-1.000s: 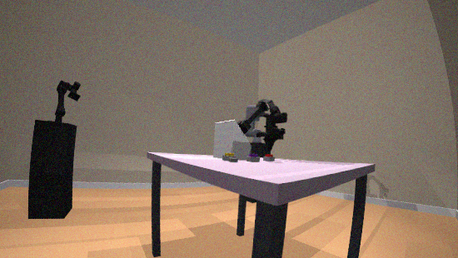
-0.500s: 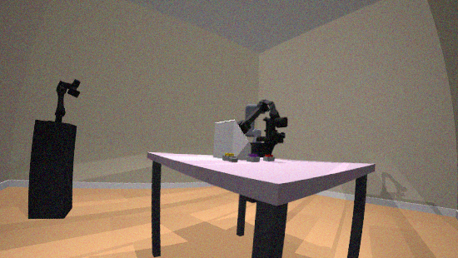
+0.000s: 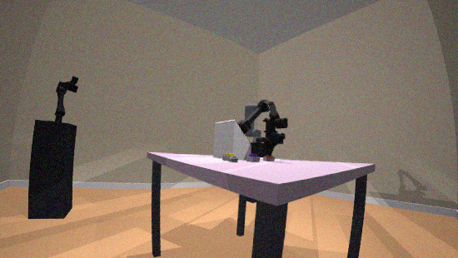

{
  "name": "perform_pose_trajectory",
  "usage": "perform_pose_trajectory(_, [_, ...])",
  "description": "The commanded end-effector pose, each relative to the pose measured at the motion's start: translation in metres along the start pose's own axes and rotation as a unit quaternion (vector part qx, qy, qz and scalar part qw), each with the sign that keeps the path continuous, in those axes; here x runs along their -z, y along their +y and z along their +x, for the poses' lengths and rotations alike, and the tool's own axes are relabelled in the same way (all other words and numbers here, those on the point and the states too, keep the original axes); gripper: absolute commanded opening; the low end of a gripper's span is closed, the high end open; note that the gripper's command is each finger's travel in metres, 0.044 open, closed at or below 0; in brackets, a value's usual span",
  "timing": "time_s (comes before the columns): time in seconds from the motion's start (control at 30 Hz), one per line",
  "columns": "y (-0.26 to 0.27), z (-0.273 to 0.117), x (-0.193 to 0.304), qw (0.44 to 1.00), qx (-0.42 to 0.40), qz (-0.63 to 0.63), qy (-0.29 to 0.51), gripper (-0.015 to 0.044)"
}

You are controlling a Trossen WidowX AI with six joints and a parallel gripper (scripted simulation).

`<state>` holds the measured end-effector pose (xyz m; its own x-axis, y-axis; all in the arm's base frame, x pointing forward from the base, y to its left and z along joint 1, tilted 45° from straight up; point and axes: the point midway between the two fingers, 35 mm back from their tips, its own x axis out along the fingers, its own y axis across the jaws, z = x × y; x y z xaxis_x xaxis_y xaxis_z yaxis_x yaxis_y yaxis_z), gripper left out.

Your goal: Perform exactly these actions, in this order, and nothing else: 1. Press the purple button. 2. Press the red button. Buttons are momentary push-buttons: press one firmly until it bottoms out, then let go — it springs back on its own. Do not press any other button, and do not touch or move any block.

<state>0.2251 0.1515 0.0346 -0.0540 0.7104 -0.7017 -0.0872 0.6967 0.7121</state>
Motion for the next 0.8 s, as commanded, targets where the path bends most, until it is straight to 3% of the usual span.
perform_pose_trajectory(0.0, [-0.001, 0.002, 0.003, 1.000, 0.000, 0.005, 0.004, 0.0020])
perform_pose_trajectory(0.43, [-0.001, -0.033, 0.002, 1.000, 0.000, 0.005, 0.004, 0.0020])
perform_pose_trajectory(0.77, [0.087, -0.095, -0.005, 1.000, 0.000, 0.004, 0.004, 0.0283])
